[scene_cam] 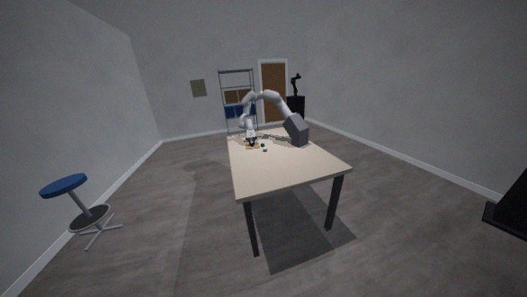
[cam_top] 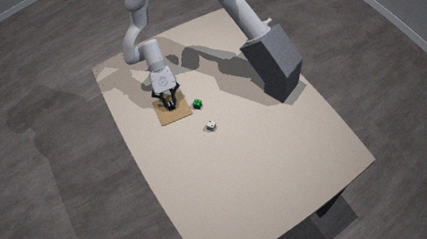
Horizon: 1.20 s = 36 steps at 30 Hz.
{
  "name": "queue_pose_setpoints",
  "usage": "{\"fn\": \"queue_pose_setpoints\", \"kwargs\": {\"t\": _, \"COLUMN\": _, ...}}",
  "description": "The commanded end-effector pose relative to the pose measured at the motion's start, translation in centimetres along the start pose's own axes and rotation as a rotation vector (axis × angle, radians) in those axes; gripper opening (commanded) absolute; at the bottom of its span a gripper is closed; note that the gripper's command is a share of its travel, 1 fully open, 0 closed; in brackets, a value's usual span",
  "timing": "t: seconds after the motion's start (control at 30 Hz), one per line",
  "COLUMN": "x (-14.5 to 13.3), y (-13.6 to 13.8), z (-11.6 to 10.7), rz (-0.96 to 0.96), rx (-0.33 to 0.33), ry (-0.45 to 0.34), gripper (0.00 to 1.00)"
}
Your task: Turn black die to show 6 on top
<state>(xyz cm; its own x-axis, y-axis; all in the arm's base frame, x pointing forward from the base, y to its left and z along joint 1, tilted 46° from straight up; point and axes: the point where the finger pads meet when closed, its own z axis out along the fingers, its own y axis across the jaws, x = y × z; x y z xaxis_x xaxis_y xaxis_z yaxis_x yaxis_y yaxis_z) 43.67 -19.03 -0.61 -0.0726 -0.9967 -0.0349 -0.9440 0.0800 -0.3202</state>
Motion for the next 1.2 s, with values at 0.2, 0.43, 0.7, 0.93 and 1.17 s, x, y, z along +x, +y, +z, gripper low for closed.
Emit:
{"fn": "queue_pose_setpoints", "kwargs": {"t": 0.2, "x": -0.05, "y": -0.08, "z": -0.06, "rz": -0.001, "rx": 0.001, "ry": 0.000, "gripper": 0.39}}
{"fn": "queue_pose_setpoints", "kwargs": {"t": 0.43, "x": -0.05, "y": -0.08, "z": -0.06, "rz": -0.001, "rx": 0.001, "ry": 0.000, "gripper": 0.43}}
{"fn": "queue_pose_setpoints", "kwargs": {"t": 0.7, "x": -0.05, "y": -0.08, "z": -0.06, "rz": -0.001, "rx": 0.001, "ry": 0.000, "gripper": 0.69}}
{"fn": "queue_pose_setpoints", "kwargs": {"t": 0.93, "x": -0.05, "y": -0.08, "z": -0.06, "rz": -0.001, "rx": 0.001, "ry": 0.000, "gripper": 0.69}}
{"fn": "queue_pose_setpoints", "kwargs": {"t": 1.17, "x": -0.05, "y": -0.08, "z": -0.07, "rz": -0.001, "rx": 0.001, "ry": 0.000, "gripper": 0.69}}
